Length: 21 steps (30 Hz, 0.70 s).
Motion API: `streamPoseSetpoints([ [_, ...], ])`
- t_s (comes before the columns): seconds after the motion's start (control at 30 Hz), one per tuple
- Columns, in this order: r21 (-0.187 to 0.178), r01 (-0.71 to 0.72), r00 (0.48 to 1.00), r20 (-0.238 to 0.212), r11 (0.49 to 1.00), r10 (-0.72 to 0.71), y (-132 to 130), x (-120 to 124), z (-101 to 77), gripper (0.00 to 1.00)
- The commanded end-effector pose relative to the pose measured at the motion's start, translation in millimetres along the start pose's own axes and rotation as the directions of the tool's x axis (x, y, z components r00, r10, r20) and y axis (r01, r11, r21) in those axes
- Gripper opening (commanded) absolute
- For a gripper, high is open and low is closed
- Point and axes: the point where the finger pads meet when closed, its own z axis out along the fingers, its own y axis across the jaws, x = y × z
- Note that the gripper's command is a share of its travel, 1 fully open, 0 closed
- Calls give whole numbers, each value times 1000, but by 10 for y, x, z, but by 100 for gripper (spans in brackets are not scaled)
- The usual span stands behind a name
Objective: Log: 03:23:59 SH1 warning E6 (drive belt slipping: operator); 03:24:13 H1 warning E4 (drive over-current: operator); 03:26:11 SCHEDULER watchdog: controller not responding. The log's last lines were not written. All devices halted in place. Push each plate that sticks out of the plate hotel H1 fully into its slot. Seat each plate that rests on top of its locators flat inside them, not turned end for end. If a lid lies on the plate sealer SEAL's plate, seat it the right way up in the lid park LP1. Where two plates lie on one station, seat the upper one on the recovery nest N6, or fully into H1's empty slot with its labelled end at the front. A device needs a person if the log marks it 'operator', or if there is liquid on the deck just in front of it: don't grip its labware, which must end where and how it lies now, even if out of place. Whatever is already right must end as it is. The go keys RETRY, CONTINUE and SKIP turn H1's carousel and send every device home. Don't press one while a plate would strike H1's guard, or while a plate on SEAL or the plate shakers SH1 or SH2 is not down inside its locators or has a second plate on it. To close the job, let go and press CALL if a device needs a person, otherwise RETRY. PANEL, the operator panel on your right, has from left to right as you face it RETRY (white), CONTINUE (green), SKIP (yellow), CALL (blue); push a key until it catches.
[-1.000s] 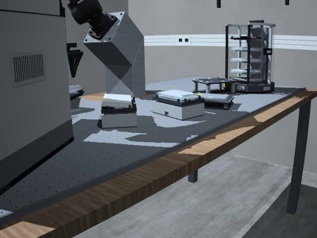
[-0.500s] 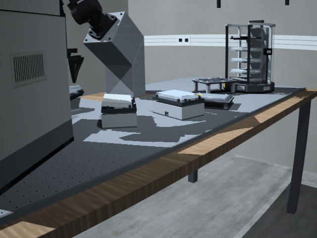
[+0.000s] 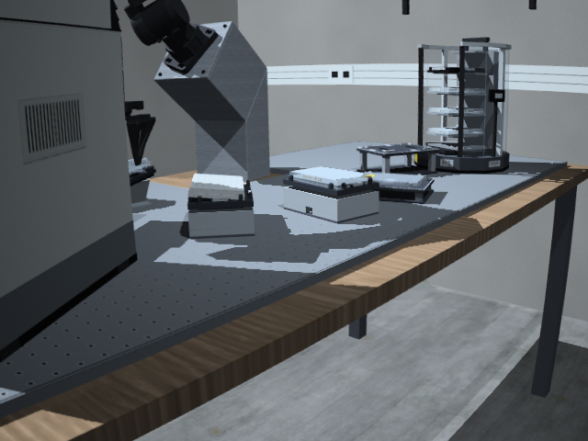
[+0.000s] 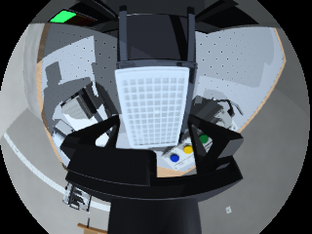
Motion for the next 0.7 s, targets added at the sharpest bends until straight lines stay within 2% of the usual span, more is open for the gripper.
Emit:
streamPoseSetpoints([
  [0.0, 5, 3, 1000, 5, 1000, -3, -25, -16, 75, 100],
  [0.3, 6, 2, 1000, 6, 1000, -2, -29, -20, 187, 100],
  [0.37, -2, -5, 1000, 20, 1000, 5, -3, -76, 111, 100],
  [0.67, -2, -5, 1000, 20, 1000, 5, -2, -77, 110, 100],
])
